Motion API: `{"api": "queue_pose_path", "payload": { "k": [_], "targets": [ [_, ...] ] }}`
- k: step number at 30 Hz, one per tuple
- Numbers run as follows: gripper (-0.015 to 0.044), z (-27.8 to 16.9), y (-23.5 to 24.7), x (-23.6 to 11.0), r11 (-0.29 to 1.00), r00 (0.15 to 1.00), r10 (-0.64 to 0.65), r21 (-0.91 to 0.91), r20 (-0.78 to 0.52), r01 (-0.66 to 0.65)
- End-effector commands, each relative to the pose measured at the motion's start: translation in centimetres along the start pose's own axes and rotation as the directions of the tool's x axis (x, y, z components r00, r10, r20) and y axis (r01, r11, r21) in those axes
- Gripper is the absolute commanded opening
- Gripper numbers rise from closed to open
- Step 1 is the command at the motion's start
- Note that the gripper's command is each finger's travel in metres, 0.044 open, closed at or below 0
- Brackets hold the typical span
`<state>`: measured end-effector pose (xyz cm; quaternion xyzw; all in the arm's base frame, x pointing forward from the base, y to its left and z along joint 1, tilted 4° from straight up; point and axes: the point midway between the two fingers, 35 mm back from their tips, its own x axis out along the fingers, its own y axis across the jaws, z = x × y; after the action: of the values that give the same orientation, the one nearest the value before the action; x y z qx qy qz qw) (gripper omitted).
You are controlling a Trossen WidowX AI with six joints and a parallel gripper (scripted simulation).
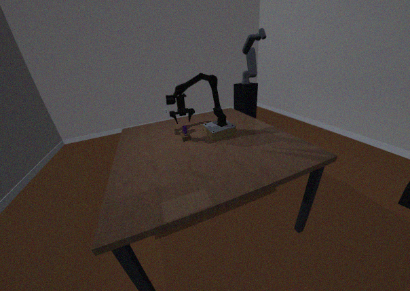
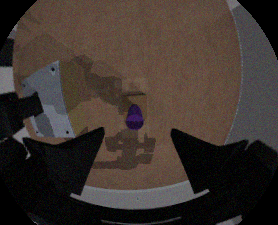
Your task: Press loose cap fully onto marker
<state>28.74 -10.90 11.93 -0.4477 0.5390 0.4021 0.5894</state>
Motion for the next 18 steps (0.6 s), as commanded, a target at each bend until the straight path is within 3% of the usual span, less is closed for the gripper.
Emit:
{"api": "queue_pose_path", "payload": {
  "k": [1,3,8,13,18],
  "targets": [
    [0.0440,0.02,0.30,-1.17,1.000,1.000,0.009,-0.003,0.001,-0.009],
    [0.0387,0.00,0.29,-1.13,0.998,1.000,0.009,0.061,0.001,-0.009],
    [0.0256,-0.11,0.29,-0.82,0.859,1.000,0.008,0.511,0.001,-0.007],
    [0.0125,-0.18,0.30,-0.50,0.516,1.000,0.008,0.857,0.001,-0.005],
    [0.0000,-0.22,0.31,-0.22,0.118,1.000,0.008,0.993,0.003,-0.003]
  ]
}}
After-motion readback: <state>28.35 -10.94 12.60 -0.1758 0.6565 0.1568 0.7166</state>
